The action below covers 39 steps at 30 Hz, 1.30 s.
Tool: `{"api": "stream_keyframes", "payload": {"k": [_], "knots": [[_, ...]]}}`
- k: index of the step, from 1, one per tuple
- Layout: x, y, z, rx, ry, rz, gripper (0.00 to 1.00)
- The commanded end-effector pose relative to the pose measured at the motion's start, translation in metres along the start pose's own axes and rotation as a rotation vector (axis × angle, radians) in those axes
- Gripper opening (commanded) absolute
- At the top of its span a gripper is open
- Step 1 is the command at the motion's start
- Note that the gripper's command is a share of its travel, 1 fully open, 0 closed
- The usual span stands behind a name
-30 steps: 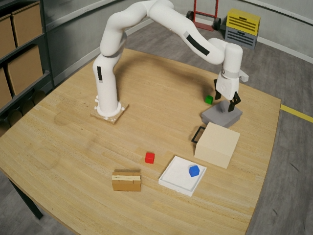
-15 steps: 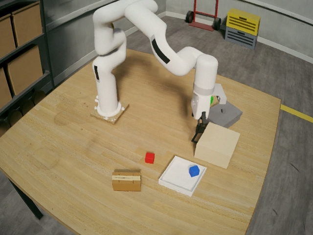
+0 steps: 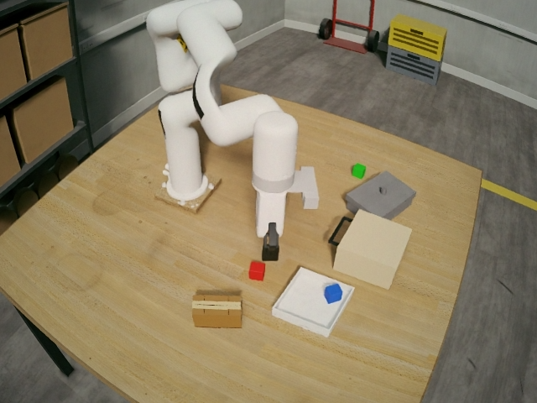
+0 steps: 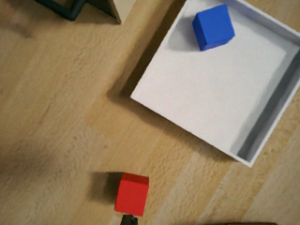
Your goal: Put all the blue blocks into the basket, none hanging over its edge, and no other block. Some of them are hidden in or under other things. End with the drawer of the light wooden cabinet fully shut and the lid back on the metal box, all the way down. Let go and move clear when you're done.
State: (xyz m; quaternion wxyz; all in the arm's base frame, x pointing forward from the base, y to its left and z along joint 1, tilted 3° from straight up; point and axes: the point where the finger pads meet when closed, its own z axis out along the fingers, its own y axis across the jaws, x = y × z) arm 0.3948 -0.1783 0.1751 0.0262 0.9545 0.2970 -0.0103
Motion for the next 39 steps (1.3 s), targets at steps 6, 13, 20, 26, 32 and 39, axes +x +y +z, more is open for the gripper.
{"api": "stream_keyframes", "payload": {"k": [6,13,20,26,32,39], "knots": [[-0.103,0.068,-0.005,0.001,0.014,-0.007,1.00],[-0.115,0.077,-0.005,0.001,0.014,-0.007,1.00],[-0.115,0.077,-0.005,0.001,0.014,-0.007,0.90],[-0.115,0.077,-0.005,0.001,0.014,-0.007,0.90],[-0.115,0.077,-0.005,0.001,0.014,-0.007,0.90],[-0.115,0.077,-0.005,0.001,0.014,-0.007,0.90]]}}
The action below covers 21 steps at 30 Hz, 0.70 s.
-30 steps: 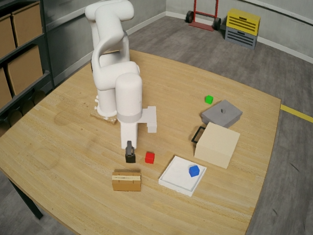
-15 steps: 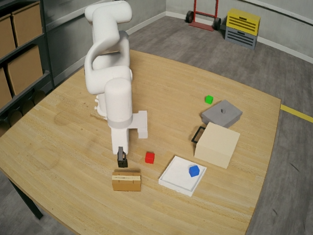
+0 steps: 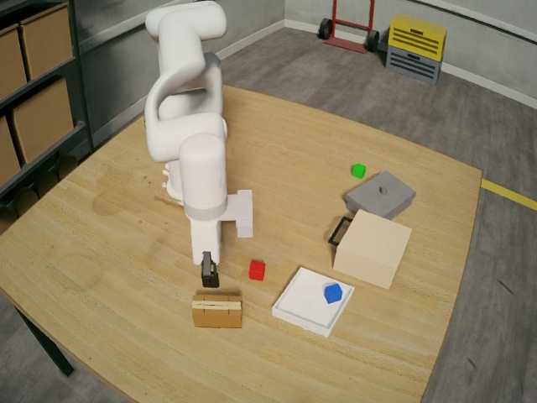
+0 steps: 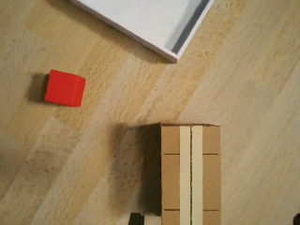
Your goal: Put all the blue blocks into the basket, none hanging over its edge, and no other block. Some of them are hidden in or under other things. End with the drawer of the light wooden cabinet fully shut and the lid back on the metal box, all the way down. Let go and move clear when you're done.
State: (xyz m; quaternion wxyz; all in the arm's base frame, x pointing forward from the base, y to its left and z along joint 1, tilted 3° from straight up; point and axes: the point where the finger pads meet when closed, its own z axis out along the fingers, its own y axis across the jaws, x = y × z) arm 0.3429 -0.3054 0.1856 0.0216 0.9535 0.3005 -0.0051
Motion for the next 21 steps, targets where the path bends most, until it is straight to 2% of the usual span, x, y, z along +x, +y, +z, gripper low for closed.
{"api": "stream_keyframes", "payload": {"k": [1,21], "knots": [[0.0003,0.0012,-0.0018,-0.005,0.001,0.000,0.90],[0.0003,0.0013,0.0010,-0.004,0.001,0.000,0.90]]}}
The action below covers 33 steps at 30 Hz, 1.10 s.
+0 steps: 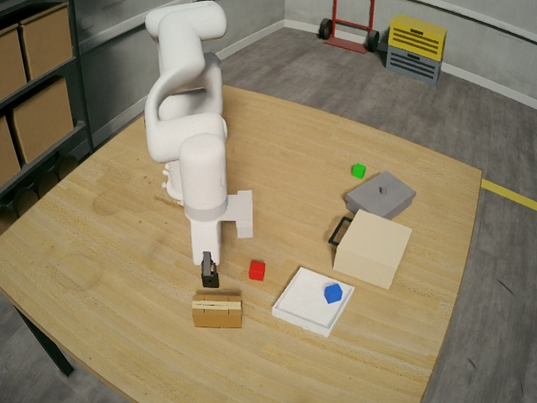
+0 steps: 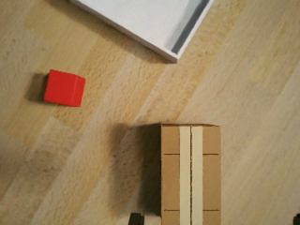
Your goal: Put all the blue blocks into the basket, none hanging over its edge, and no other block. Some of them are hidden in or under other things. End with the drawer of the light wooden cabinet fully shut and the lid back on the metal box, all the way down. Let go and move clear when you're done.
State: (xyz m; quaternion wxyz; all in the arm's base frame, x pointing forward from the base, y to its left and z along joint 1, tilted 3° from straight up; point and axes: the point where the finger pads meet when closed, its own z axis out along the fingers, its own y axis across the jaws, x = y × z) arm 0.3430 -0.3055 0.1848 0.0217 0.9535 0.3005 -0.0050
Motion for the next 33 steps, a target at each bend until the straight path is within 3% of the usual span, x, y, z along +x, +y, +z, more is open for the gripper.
{"api": "stream_keyframes", "payload": {"k": [1,11,33], "knots": [[0.000,0.001,0.001,-0.004,0.001,0.000,0.90],[0.000,0.001,0.014,-0.004,0.001,0.000,0.90],[0.000,0.002,0.074,-0.004,0.001,0.000,0.90]]}}
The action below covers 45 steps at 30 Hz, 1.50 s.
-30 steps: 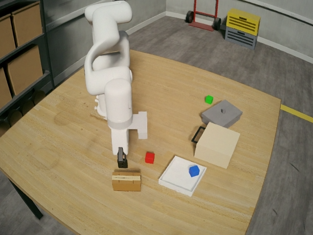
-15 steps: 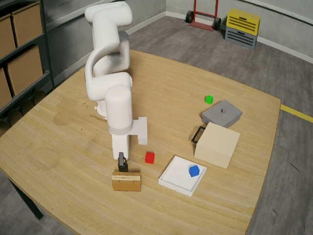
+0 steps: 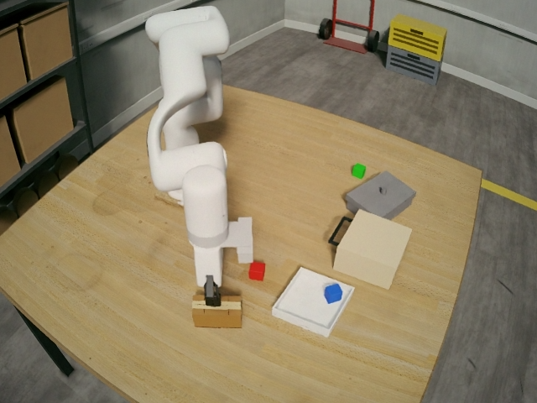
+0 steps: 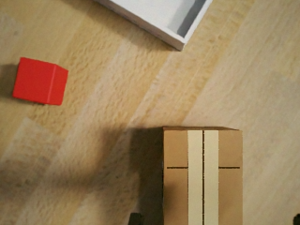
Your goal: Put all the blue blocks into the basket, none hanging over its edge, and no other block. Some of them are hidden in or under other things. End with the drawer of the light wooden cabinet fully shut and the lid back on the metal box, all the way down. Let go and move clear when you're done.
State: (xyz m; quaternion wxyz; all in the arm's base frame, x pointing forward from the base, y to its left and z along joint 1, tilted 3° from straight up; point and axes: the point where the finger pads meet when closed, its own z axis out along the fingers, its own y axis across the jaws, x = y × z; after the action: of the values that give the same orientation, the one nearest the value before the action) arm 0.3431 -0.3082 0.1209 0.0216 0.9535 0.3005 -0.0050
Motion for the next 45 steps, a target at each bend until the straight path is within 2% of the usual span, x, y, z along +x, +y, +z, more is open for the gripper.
{"api": "stream_keyframes", "payload": {"k": [1,7,17,45], "knots": [[0.000,0.002,0.013,-0.004,0.001,0.000,0.90],[0.000,0.002,0.027,-0.004,0.001,0.000,0.90],[0.000,0.002,0.036,-0.004,0.001,0.000,0.90],[0.001,0.003,0.038,-0.004,0.001,0.000,0.90]]}}
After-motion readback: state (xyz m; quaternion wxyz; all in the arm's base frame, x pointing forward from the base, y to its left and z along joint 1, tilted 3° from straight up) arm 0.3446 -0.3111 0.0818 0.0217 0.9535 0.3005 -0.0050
